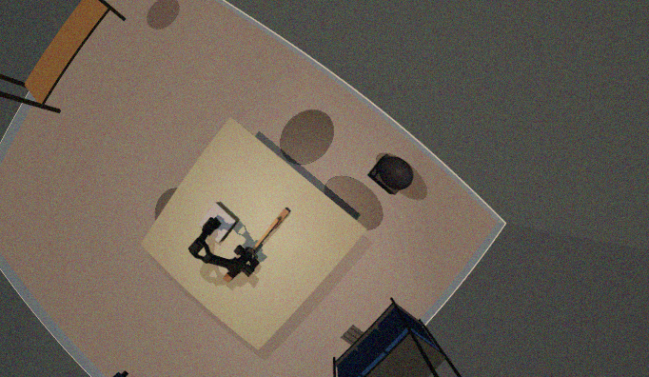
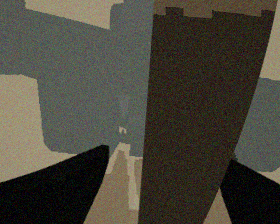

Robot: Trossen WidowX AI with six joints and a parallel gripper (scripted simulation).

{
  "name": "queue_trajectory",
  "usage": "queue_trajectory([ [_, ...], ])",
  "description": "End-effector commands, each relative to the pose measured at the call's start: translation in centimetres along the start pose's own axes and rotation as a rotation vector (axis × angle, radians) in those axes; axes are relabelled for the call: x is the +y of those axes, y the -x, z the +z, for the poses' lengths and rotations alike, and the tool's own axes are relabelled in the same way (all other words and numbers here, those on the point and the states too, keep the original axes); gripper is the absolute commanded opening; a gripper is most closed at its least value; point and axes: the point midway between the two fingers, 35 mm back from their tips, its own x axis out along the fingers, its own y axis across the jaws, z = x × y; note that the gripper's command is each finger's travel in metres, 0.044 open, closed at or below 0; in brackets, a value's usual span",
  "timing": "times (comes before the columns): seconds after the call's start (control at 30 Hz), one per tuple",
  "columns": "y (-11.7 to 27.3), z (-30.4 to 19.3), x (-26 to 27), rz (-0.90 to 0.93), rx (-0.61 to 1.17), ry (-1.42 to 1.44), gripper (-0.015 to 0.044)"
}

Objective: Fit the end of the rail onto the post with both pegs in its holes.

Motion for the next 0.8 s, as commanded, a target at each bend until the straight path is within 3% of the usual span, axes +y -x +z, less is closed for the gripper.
queue_trajectory([
  [0.0, -0.1, 0.05, 0.03, 0.001, -0.003, -0.006, 0.0204],
  [0.2, -0.1, 0.05, 0.03, 0.001, -0.003, -0.006, 0.0046],
  [0.43, -0.1, 0.05, 0.03, 0.001, -0.003, -0.006, 0.0],
  [0.77, -0.1, 0.05, 0.03, 0.001, -0.003, -0.006, 0.0],
])
